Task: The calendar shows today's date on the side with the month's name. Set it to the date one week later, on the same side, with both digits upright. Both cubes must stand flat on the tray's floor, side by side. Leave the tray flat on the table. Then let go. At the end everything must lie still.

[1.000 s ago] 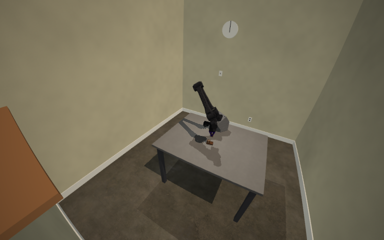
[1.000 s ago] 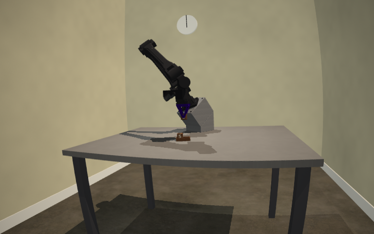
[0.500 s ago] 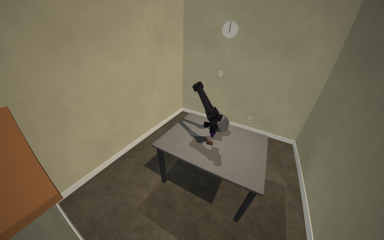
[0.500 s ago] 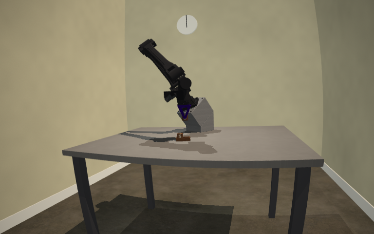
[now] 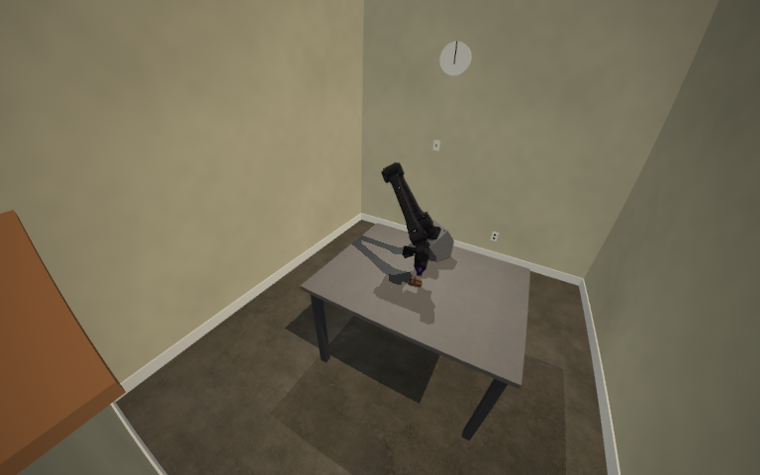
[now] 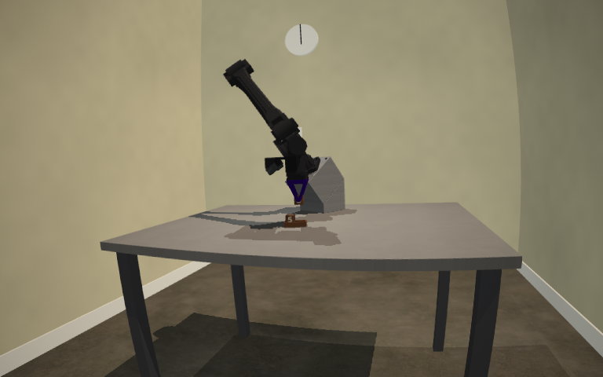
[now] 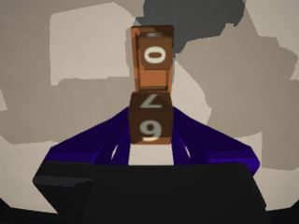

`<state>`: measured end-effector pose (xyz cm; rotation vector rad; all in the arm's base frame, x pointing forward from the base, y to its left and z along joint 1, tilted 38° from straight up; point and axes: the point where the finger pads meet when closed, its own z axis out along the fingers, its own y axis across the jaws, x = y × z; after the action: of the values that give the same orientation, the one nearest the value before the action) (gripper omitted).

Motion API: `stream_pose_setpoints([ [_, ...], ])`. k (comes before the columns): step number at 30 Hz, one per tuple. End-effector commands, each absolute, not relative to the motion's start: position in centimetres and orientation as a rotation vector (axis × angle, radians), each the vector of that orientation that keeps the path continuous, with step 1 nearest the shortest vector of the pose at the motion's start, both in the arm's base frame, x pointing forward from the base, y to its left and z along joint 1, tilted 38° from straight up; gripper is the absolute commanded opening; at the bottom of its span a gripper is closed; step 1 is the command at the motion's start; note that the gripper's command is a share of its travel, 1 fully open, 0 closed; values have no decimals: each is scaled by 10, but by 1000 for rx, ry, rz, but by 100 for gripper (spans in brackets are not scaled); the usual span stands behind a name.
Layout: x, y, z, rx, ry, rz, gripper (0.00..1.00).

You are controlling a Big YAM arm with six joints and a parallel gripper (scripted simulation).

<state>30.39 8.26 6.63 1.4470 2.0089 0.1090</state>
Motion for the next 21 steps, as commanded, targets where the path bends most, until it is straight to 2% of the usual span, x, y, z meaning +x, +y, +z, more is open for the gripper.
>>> stream_pose_setpoints([
  [1,309,77,54,1424,2024,90,26],
  [21,319,73,42,1413,2027,98,26],
])
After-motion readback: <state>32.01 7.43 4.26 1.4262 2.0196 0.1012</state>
